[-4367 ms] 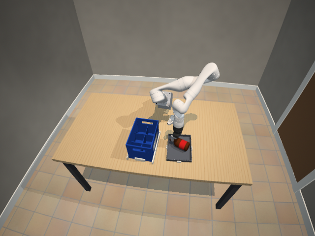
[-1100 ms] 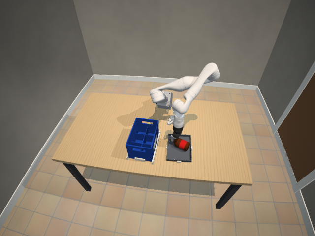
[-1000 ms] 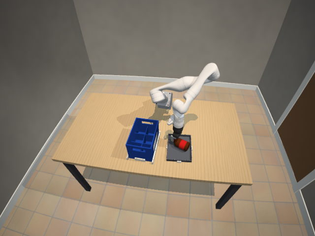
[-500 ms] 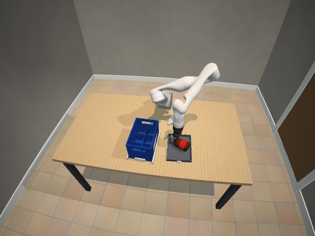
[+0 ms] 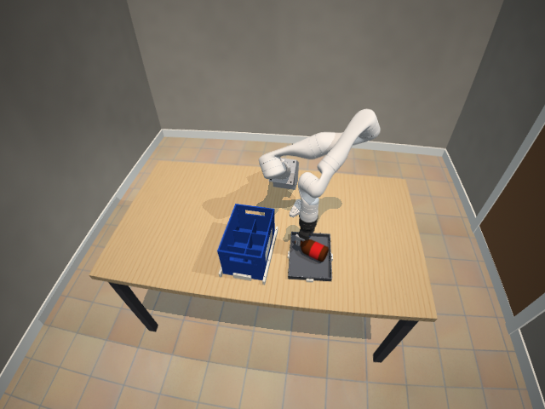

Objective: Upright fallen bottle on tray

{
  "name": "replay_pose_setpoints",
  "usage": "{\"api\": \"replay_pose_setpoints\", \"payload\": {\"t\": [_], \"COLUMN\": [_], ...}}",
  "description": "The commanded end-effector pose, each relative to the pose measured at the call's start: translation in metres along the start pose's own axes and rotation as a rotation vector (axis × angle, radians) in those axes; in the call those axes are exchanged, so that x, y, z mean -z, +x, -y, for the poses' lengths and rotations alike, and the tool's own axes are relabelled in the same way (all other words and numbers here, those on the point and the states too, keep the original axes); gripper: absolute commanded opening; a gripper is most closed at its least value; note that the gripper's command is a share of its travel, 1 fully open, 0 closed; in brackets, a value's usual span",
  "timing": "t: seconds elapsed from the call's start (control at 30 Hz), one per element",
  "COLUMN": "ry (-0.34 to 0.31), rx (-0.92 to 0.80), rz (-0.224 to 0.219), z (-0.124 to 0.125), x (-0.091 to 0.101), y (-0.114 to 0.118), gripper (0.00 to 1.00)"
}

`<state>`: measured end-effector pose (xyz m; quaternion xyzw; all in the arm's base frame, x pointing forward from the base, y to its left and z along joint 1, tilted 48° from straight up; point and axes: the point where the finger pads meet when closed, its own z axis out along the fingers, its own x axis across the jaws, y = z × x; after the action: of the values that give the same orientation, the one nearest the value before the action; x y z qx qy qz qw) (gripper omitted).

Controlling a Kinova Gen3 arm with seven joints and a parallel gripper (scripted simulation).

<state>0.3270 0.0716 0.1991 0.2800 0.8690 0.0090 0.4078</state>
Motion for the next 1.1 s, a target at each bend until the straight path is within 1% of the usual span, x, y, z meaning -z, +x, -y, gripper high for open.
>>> {"api": "replay_pose_setpoints", "payload": {"t": [0.0,0.63,1.07], "ry": [-0.003,-0.006,-0.005], "rx": [0.005,0.003,0.008], "rz": [0.004,0.005,0.004], "z": [-0.0017,-0.0026,-0.0009], "x": [0.0002,-0.0002,-0.0062], "y": [-0.0025,-0.0027,-0.0020], "gripper": [1.00,1.00,1.00]}}
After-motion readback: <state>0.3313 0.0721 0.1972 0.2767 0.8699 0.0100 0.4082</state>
